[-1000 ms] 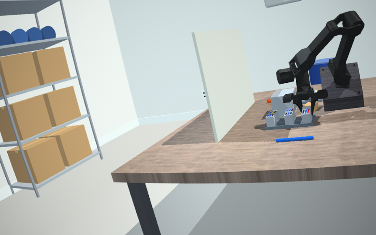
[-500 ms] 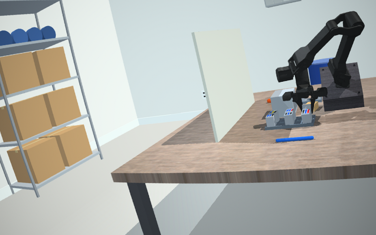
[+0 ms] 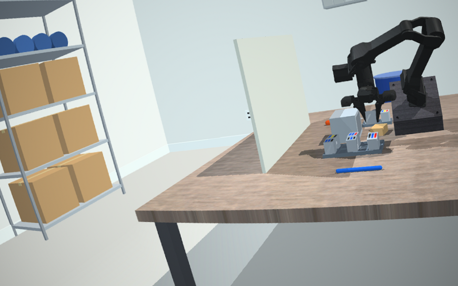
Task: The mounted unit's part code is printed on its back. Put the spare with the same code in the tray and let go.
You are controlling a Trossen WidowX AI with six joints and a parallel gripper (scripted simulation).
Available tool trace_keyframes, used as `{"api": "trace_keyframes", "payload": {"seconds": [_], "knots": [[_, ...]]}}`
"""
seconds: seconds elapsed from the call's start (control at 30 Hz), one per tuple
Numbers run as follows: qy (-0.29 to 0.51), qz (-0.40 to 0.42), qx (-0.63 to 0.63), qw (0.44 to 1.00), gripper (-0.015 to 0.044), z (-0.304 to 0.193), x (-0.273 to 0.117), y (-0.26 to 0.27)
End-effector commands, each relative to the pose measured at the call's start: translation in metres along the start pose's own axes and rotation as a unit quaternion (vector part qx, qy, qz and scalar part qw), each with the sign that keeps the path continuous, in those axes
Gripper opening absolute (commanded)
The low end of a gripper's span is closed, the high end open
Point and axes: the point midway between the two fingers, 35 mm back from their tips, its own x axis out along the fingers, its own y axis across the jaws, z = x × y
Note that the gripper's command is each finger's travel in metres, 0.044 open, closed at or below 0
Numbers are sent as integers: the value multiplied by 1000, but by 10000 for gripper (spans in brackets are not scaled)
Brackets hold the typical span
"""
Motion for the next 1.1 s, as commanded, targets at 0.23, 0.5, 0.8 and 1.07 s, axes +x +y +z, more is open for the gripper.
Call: {"api": "trace_keyframes", "payload": {"seconds": [0.23, 0.5, 0.8, 1.07], "knots": [[-3, -1, 0, 1000, 0, 1, -12, 2], [0, -2, 0, 1000, 0, -2, -39, -1], [-4, -2, -1, 1000, 0, -4, -67, 0], [-3, -1, 7, 1000, 0, -11, -70, -15]]}}
